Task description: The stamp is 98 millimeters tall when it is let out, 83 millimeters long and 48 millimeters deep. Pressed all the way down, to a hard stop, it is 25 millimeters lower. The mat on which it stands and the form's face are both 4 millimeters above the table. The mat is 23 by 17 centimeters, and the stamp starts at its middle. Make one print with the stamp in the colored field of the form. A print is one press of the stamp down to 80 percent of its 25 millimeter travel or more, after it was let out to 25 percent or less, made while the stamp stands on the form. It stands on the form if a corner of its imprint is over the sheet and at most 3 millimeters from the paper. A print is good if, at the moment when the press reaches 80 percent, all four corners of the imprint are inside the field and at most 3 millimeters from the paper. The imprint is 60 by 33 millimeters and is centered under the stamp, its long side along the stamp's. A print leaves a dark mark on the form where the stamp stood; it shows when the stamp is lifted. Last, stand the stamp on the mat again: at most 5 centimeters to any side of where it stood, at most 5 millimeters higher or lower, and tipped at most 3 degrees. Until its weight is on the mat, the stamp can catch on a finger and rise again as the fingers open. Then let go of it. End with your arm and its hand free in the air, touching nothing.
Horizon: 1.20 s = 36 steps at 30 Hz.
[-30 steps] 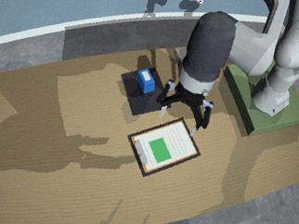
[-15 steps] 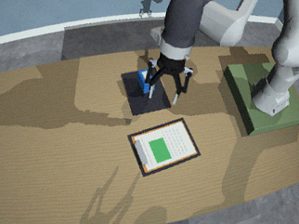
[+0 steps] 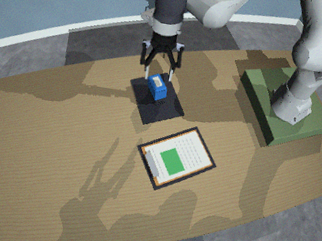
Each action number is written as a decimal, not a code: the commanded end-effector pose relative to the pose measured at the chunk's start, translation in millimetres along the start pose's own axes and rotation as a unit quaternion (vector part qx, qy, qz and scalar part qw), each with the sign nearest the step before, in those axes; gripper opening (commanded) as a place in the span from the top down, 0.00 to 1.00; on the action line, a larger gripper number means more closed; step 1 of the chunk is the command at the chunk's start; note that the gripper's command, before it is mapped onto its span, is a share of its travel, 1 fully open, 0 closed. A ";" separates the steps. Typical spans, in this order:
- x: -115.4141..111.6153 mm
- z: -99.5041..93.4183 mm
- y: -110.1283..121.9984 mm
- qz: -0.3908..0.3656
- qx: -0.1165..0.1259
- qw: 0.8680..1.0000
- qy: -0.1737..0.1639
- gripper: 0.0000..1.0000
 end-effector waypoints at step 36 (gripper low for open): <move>13.0 66.8 -4.2 -0.205 -0.025 0.978 0.003 0.48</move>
Point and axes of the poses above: the point where the finger pads meet when closed, its own z axis out along the fingers, its own y axis across the jaws, x = y × z, the point moved 9 cm from there along -z, back along the fingers, and after that the axes turned 4 degrees about z, right-handed, at the moved point
